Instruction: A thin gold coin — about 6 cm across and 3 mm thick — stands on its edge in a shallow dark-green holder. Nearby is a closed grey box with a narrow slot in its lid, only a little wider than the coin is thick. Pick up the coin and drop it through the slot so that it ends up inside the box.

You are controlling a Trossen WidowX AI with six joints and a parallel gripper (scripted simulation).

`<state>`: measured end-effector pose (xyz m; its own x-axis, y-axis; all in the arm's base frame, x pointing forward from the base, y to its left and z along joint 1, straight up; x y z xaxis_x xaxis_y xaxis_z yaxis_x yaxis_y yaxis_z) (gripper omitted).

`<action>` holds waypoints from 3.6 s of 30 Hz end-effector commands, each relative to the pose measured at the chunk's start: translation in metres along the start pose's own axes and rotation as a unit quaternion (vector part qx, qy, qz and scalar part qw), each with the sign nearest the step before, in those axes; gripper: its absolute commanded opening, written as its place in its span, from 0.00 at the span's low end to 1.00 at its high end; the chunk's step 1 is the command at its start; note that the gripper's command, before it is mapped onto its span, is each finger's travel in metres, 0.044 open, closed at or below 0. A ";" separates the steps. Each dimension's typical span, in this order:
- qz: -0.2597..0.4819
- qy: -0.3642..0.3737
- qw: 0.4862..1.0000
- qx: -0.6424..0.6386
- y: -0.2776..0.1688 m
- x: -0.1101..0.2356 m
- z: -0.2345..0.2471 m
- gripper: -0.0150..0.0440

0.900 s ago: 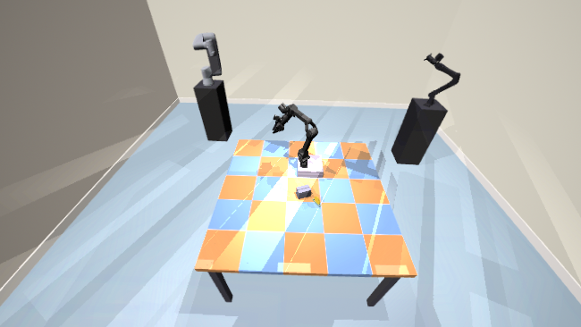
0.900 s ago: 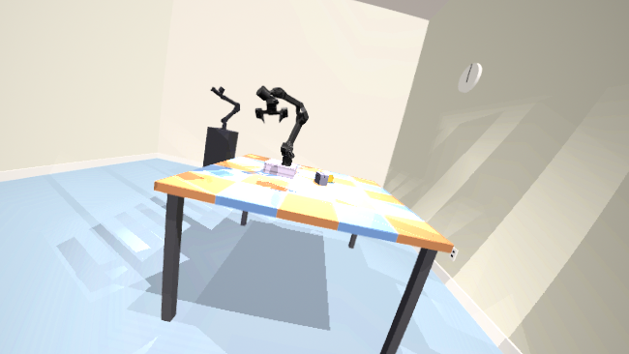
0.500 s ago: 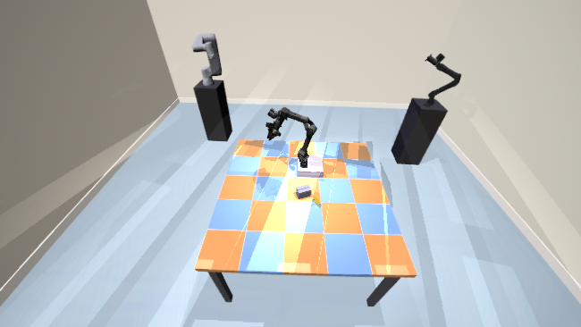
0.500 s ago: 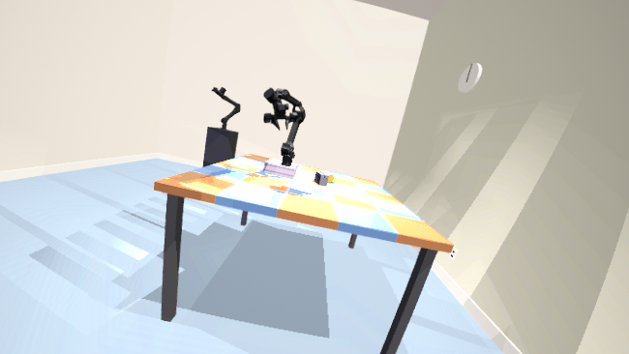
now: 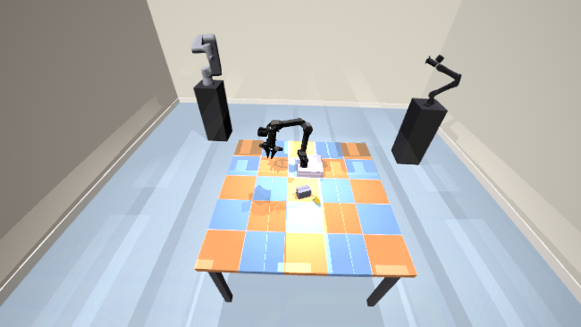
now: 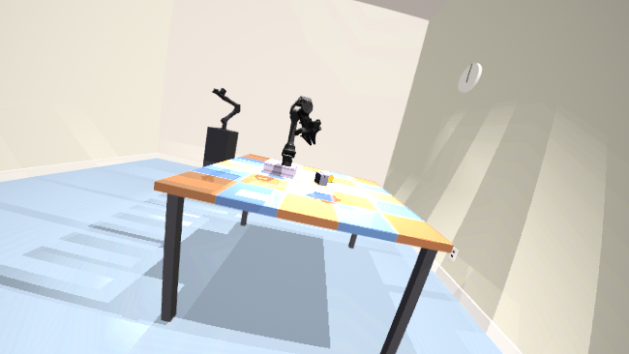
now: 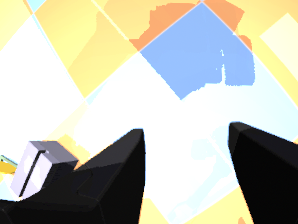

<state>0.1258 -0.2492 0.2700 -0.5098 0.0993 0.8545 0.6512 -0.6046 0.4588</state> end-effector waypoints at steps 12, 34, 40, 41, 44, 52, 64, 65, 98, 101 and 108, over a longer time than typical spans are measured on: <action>0.157 0.058 0.958 0.234 0.010 -0.107 0.157 0.53; 0.255 0.045 0.774 0.578 -0.138 -0.176 0.368 0.53; 0.255 0.045 0.774 0.578 -0.152 -0.204 0.362 0.53; 0.255 0.045 0.774 0.578 -0.153 -0.206 0.361 0.53; 0.255 0.045 0.774 0.578 -0.153 -0.206 0.361 0.53; 0.255 0.045 0.774 0.578 -0.159 -0.221 0.360 0.53; 0.255 0.045 0.774 0.578 -0.166 -0.236 0.357 0.53; 0.255 0.045 0.774 0.578 -0.167 -0.237 0.357 0.53; 0.255 0.045 0.774 0.578 -0.191 -0.281 0.344 0.53; 0.255 0.045 0.774 0.578 -0.191 -0.281 0.344 0.39; 0.255 0.045 0.774 0.578 -0.191 -0.281 0.344 0.25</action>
<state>0.3381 0.1103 0.0269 -0.0229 -0.0084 0.9997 0.8199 0.5721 0.0236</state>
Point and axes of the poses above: the point midway between the two fingers, 35 mm back from their tips, its own x axis back along the fingers, its own z axis across the jaws, y = z × x, the point moved 5 cm from there along x, back along the fingers, and after that the axes turned 5 degrees about -x, right-handed, at the moved point
